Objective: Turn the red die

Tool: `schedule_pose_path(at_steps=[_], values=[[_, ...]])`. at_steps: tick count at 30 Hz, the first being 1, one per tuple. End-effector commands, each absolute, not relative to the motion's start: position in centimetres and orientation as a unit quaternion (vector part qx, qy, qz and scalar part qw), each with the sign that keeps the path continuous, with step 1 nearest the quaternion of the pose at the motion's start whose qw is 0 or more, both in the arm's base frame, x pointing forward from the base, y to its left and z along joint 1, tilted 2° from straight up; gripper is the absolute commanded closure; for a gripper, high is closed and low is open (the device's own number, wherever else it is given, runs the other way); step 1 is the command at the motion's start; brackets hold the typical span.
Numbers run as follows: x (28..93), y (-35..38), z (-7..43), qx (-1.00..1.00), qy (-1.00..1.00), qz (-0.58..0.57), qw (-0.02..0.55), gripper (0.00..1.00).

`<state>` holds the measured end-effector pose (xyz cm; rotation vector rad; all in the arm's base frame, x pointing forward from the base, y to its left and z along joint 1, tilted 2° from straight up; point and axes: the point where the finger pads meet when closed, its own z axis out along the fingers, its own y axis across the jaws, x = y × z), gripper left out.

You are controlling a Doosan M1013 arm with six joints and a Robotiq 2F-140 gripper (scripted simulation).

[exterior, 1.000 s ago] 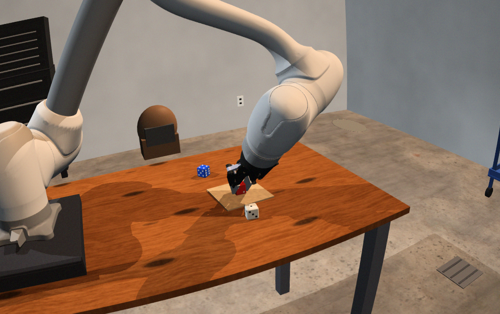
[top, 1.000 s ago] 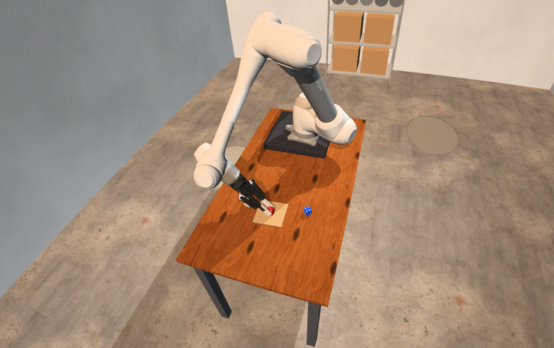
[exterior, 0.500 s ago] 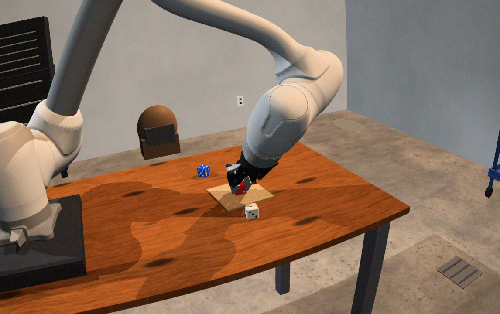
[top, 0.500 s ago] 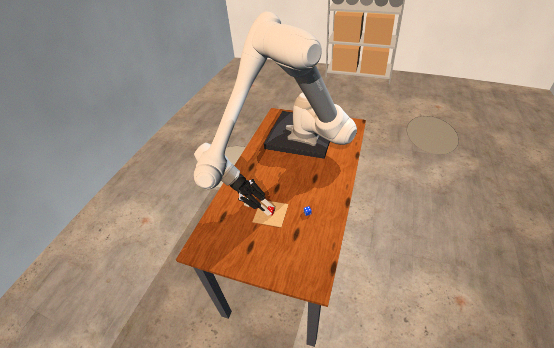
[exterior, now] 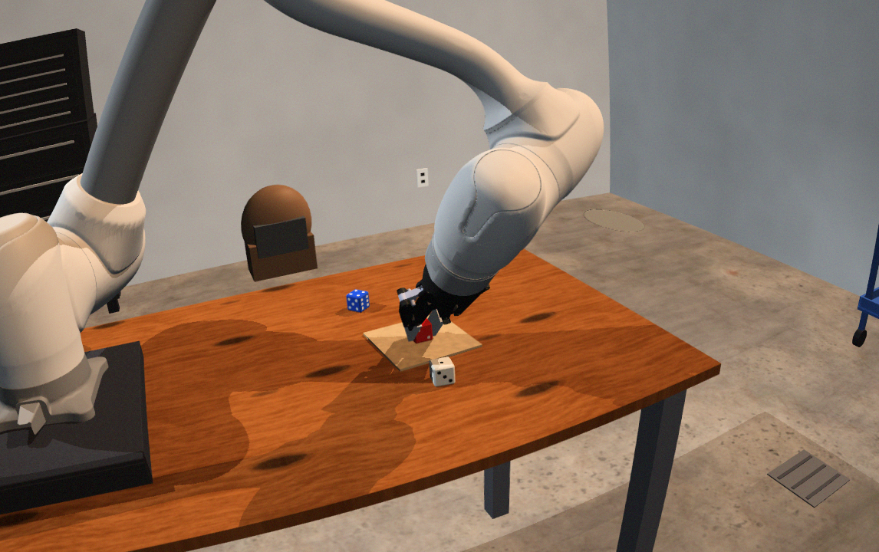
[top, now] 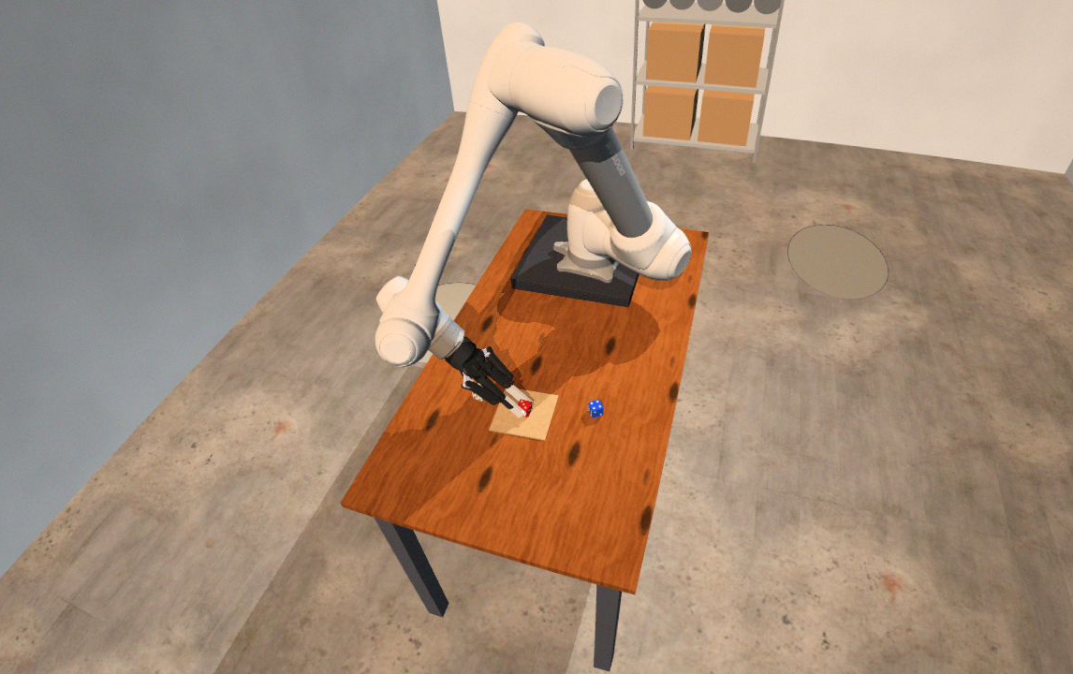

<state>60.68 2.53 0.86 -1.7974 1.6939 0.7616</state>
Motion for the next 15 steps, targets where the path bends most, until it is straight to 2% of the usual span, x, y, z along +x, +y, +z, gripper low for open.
schedule_pose_path(at_steps=[1, 6, 15], values=[[60.68, 2.53, 0.87, -0.669, 0.63, 0.283, 0.275, 0.84], [60.68, 2.53, 0.87, -0.669, 0.63, 0.283, 0.275, 0.84], [60.68, 2.53, 0.87, -0.669, 0.63, 0.283, 0.275, 0.77]])
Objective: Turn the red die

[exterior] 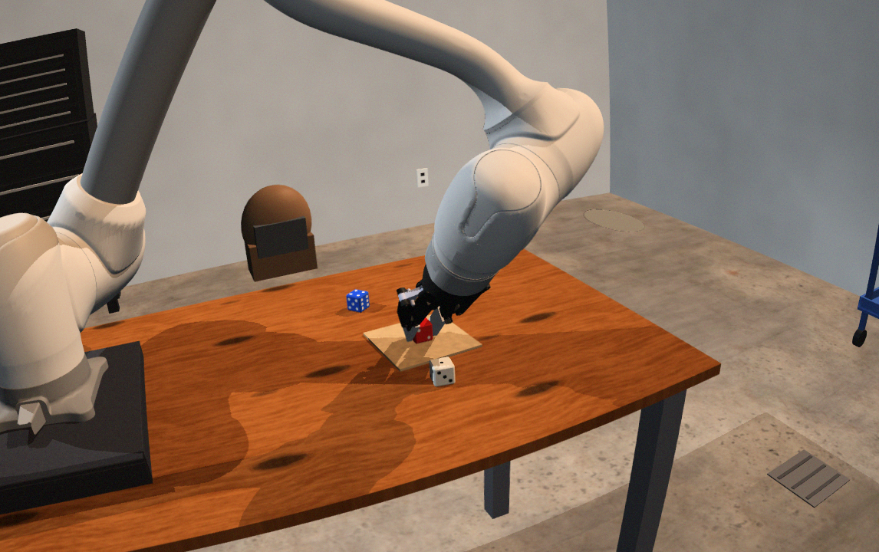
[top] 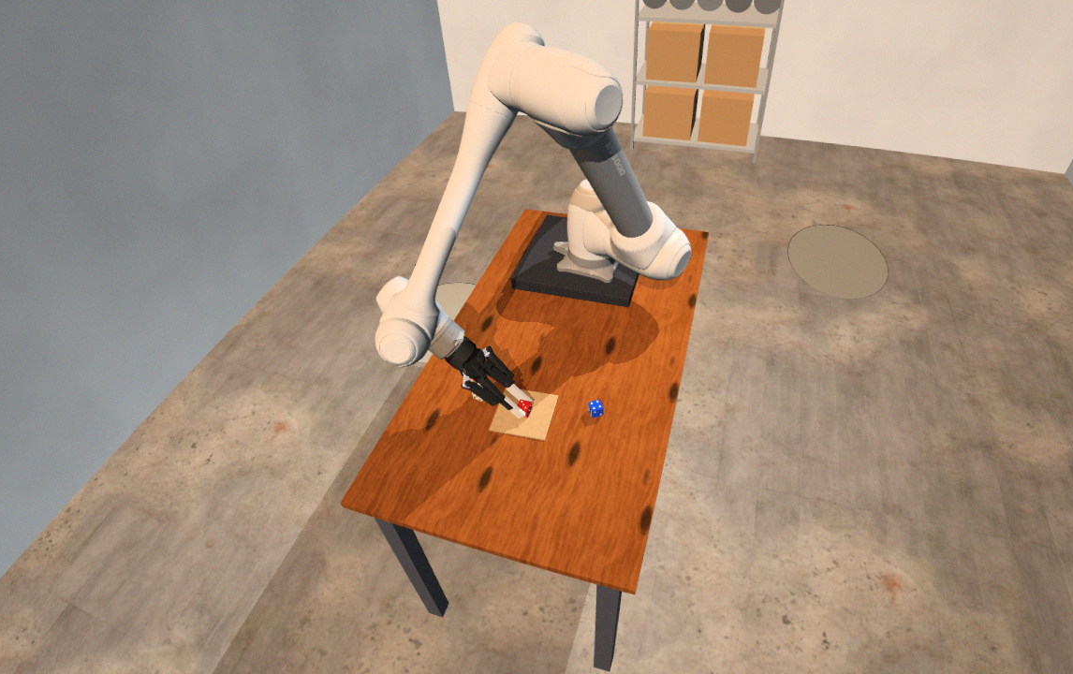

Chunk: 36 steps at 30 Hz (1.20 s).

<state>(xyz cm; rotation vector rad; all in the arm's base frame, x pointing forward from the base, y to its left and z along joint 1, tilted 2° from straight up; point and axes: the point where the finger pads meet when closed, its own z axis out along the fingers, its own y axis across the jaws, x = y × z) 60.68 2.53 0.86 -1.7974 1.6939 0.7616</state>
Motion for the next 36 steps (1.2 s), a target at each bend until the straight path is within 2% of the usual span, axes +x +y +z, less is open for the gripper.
schedule_pose_path(at_steps=[1, 8, 9, 36], values=[[60.7, 2.5, 0.9, -0.669, 0.63, 0.283, 0.275, 0.74], [60.7, 2.5, 0.9, -0.669, 0.63, 0.283, 0.275, 0.72], [60.7, 2.5, 0.9, -0.669, 0.63, 0.283, 0.275, 0.6], [60.7, 2.5, 2.0, -0.669, 0.63, 0.283, 0.275, 0.6]])
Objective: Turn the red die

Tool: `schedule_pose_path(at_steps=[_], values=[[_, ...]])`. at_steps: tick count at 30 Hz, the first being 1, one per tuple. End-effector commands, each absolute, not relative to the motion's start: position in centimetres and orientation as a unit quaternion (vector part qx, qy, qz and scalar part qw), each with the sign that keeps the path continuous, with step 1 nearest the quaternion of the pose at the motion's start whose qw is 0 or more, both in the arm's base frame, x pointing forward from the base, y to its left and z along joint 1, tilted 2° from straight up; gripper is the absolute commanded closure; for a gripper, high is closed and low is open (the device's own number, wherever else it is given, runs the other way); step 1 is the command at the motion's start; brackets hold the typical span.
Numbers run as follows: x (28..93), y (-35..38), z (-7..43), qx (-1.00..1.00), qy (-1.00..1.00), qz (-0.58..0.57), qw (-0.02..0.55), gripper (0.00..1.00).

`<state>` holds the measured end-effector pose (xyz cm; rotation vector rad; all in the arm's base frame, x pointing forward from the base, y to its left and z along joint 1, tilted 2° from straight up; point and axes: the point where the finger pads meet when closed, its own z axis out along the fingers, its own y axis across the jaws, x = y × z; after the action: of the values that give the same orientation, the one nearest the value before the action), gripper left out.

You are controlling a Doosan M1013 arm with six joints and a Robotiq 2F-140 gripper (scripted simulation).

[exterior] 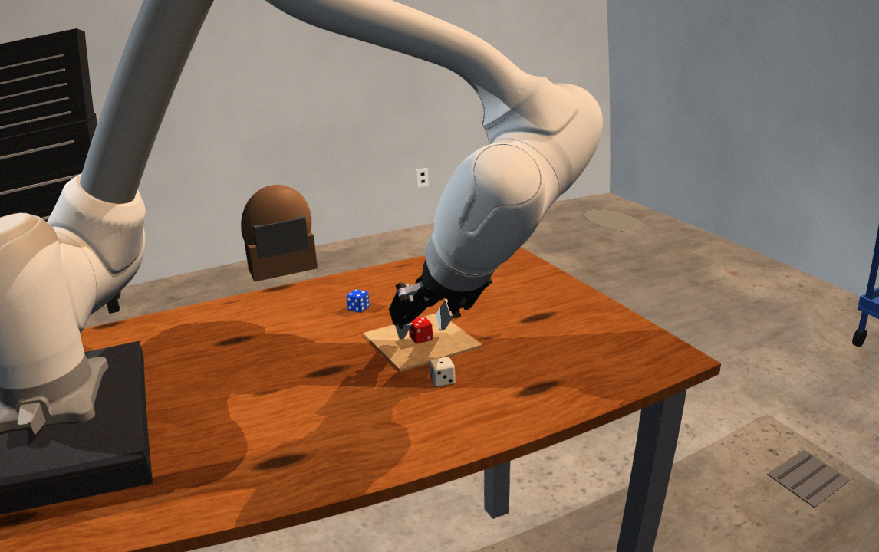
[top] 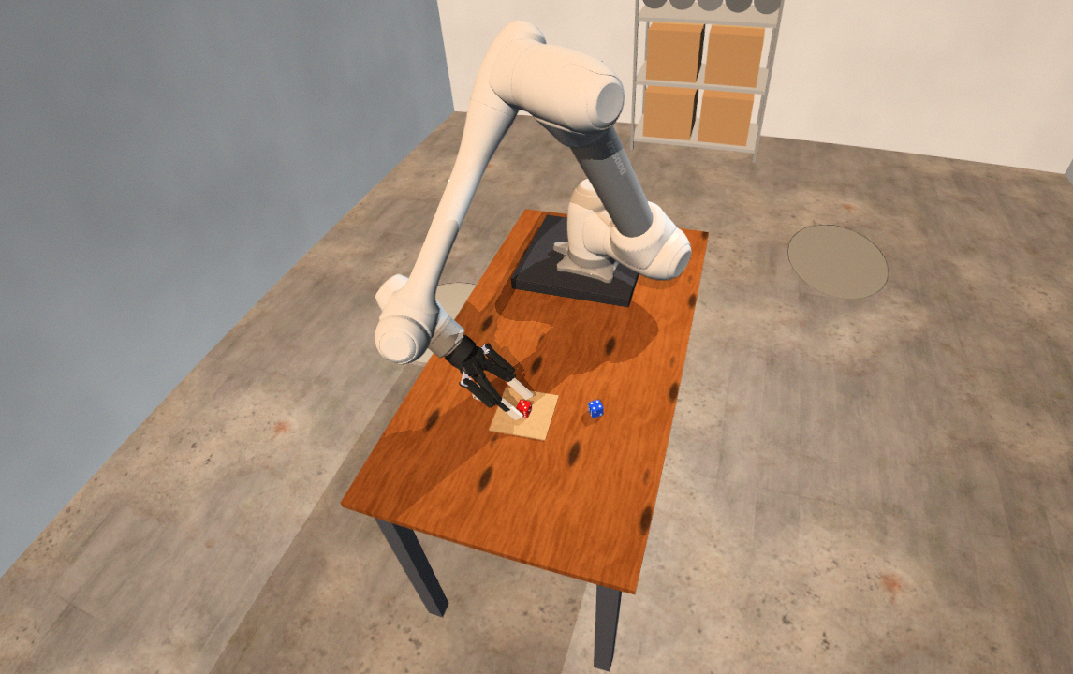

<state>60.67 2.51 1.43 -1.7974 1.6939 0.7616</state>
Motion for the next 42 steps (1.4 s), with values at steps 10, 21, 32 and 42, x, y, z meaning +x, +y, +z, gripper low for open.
schedule_pose_path(at_steps=[10, 21, 32, 42], values=[[60.6, 2.4, 4.6, -0.669, 0.63, 0.283, 0.275, 0.6], [60.6, 2.4, 7.2, -0.669, 0.63, 0.283, 0.275, 0.6], [60.6, 2.4, 7.8, -0.671, 0.632, 0.279, 0.269, 0.6], [60.5, 2.6, 7.9, -0.698, 0.658, 0.202, 0.196, 0.6]])
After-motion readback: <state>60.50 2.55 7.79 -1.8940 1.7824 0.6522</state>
